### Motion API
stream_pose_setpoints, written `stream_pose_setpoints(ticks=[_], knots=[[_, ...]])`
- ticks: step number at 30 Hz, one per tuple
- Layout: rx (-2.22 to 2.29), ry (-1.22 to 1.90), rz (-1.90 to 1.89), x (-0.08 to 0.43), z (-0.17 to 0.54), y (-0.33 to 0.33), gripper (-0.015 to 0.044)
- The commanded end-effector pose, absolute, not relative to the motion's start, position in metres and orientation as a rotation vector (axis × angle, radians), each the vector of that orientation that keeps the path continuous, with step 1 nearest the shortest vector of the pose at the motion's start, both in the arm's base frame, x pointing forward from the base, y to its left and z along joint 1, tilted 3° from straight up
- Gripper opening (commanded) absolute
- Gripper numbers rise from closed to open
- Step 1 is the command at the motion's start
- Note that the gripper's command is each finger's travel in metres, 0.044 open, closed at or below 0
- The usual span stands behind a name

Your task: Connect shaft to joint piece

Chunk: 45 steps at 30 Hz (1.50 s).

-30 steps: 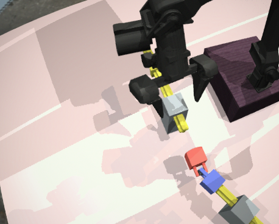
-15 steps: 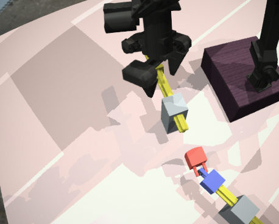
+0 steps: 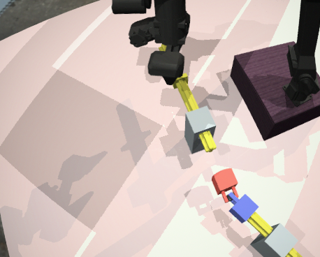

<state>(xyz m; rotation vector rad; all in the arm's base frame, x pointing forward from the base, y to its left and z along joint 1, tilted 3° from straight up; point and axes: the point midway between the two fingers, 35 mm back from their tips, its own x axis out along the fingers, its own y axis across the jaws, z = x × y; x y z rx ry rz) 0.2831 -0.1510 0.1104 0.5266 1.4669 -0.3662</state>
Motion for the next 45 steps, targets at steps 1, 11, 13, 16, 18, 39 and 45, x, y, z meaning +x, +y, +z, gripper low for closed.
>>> stream_pose_setpoints(ticks=[1, 11, 13, 16, 18, 39, 45], knots=[[0.371, 1.497, -0.302, 0.278, 0.111, -0.173, 0.0440], [0.042, 1.559, -0.147, 0.261, 0.116, -0.219, 0.0440], [0.020, 1.564, -0.137, 0.260, 0.117, -0.222, 0.0440], [0.020, 1.564, -0.137, 0.260, 0.117, -0.222, 0.0440], [0.020, 1.564, -0.137, 0.260, 0.117, -0.222, 0.0440], [0.523, 1.484, -0.638, 0.261, 0.087, -0.227, 0.0440], [0.683, 1.430, -0.800, 0.261, 0.078, -0.228, 0.0440]])
